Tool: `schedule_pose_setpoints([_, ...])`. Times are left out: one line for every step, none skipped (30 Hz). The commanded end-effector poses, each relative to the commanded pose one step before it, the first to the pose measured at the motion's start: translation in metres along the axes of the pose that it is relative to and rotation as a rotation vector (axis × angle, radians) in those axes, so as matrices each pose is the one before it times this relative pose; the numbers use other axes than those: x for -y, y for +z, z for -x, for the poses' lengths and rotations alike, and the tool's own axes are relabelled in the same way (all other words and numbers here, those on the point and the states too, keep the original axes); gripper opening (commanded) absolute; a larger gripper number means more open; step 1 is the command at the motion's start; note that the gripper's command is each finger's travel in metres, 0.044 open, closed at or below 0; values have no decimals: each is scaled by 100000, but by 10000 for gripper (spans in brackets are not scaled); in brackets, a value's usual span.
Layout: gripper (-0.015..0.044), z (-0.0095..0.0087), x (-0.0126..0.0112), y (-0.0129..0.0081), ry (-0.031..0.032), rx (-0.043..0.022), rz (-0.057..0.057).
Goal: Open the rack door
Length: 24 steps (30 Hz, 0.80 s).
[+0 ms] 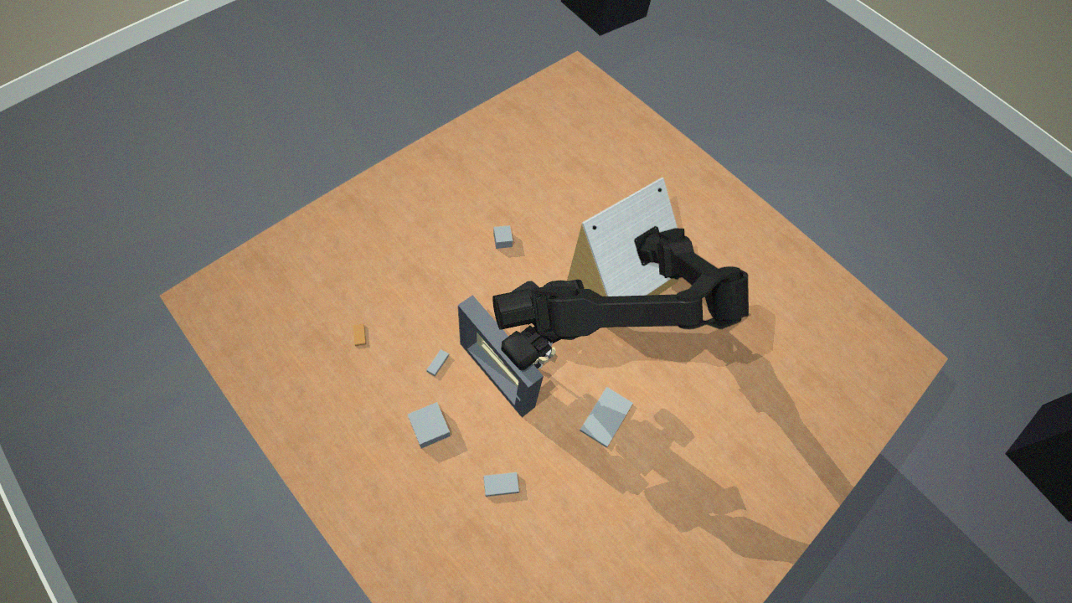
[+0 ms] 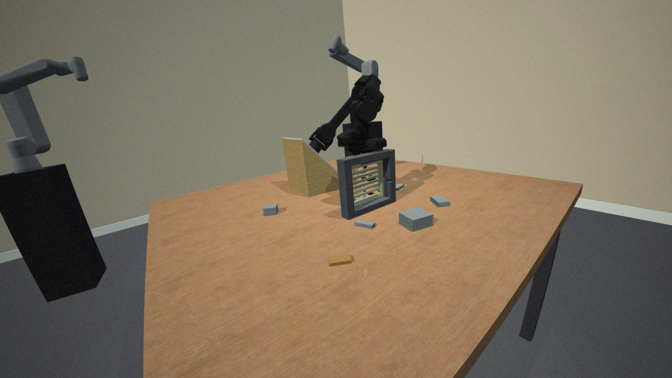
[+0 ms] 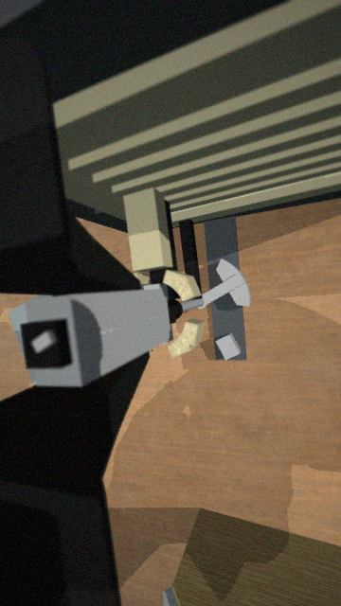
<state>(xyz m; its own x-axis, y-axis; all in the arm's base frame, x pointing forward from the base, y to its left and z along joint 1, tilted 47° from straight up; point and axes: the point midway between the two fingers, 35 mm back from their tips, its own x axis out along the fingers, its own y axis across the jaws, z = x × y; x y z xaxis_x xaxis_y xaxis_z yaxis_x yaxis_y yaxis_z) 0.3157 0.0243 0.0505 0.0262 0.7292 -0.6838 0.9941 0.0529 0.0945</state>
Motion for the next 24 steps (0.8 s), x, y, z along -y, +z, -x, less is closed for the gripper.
schedule_pose_setpoints([16,-43,522,312,-430,293,7175])
schedule_pose_setpoints([16,0,85,38,-3,2,1835])
schedule_pose_setpoints([16,0,86,37,-3,2,1835])
schedule_pose_setpoints([16,0,105,48,-4,4,1829])
schedule_pose_setpoints([16,0,106,46,-4,3,1841])
schedule_pose_setpoints([16,0,107,43,-4,3,1841])
schedule_pose_setpoints([16,0,124,53,-5,5,1828])
schedule_pose_setpoints([16,0,125,50,-5,4,1831])
schedule_pose_setpoints([16,0,126,47,-5,3,1831])
schedule_pose_setpoints([16,0,131,51,-5,5,1692])
schedule_pose_setpoints([16,0,132,48,-5,4,1693])
schedule_pose_setpoints([16,0,133,45,-5,3,1693])
schedule_pose_setpoints([16,0,147,53,-6,6,1697])
schedule_pose_setpoints([16,0,149,50,-6,4,1707])
schedule_pose_setpoints([16,-1,150,46,-6,3,1707])
schedule_pose_setpoints([16,0,150,50,-6,5,1581])
schedule_pose_setpoints([16,0,151,46,-6,4,1583])
schedule_pose_setpoints([16,-1,152,43,-6,3,1584])
schedule_pose_setpoints([16,0,163,50,-7,6,1596])
schedule_pose_setpoints([16,0,166,47,-7,4,1612])
schedule_pose_setpoints([16,-1,166,43,-6,3,1612])
schedule_pose_setpoints([16,0,164,48,-7,6,1510])
schedule_pose_setpoints([16,0,165,44,-7,4,1514])
schedule_pose_setpoints([16,-1,166,40,-6,2,1515])
